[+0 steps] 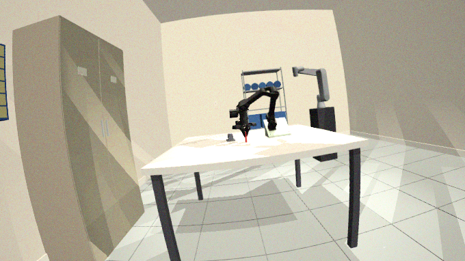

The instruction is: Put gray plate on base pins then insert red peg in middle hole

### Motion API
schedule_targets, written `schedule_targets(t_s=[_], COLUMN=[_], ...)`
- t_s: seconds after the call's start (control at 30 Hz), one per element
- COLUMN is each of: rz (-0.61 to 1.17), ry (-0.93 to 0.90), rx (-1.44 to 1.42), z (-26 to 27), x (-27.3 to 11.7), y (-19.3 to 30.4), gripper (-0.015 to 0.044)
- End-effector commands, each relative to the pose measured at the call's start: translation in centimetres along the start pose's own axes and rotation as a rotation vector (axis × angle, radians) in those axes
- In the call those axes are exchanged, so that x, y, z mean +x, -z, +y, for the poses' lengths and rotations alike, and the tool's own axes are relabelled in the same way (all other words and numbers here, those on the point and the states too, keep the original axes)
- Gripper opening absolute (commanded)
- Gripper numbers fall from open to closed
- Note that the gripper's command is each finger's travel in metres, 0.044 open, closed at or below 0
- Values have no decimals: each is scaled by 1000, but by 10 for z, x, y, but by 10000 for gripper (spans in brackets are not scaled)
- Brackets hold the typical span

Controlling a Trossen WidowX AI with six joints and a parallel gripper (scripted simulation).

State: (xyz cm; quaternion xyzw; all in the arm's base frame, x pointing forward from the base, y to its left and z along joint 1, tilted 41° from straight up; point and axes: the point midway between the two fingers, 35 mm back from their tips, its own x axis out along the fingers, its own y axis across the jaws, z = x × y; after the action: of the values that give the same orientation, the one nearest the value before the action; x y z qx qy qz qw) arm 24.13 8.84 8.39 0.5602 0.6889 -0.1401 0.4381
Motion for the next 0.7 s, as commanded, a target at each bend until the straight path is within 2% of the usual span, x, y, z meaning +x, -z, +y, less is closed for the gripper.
schedule_targets(t_s=[0.0,0.2,0.67], rz=[3,1,-7], ry=[-2,-1,3], rx=[3,3,4], z=[0,1,5], x=[0,-7,-51], y=[0,-1,-6], gripper=[0,0,0])
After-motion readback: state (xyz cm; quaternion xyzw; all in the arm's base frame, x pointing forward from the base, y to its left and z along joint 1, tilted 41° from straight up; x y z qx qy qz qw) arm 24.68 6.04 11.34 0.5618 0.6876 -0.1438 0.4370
